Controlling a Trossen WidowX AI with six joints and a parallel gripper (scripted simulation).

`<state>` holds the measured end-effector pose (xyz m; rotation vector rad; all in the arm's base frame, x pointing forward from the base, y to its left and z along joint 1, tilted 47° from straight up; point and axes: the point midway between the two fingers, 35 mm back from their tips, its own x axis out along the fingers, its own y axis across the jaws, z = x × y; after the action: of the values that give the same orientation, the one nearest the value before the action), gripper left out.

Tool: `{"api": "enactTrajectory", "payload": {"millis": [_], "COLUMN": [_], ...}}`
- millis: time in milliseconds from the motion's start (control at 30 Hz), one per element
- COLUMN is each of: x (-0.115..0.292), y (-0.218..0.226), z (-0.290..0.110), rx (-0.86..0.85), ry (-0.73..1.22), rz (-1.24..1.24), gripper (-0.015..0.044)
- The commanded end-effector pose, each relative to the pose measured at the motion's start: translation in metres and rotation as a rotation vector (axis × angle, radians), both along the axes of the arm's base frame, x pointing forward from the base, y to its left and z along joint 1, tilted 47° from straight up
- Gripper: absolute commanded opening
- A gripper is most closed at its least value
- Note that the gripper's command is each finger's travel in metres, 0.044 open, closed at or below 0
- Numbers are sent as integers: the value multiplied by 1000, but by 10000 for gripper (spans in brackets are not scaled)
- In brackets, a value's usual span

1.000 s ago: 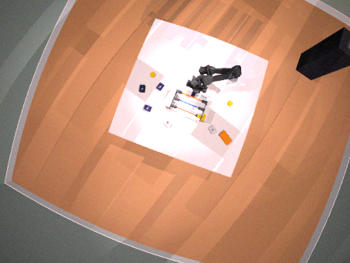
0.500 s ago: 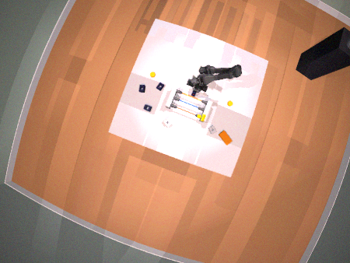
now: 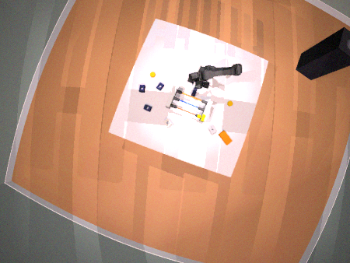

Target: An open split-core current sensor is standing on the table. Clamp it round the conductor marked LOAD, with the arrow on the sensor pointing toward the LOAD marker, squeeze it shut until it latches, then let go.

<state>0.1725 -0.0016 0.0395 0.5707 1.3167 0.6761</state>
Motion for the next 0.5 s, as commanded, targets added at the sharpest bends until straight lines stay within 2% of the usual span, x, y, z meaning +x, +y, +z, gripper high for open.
{"api": "enactTrajectory", "payload": {"millis": [0,233,467], "x": [-2,12,27], "y": [-2,-2,2], "z": [4,6,6], "rx": [-5,-45,-4], "ry": [-38,-485,-953], "rz": [62,631,1187], "gripper": [320,320,320]}}
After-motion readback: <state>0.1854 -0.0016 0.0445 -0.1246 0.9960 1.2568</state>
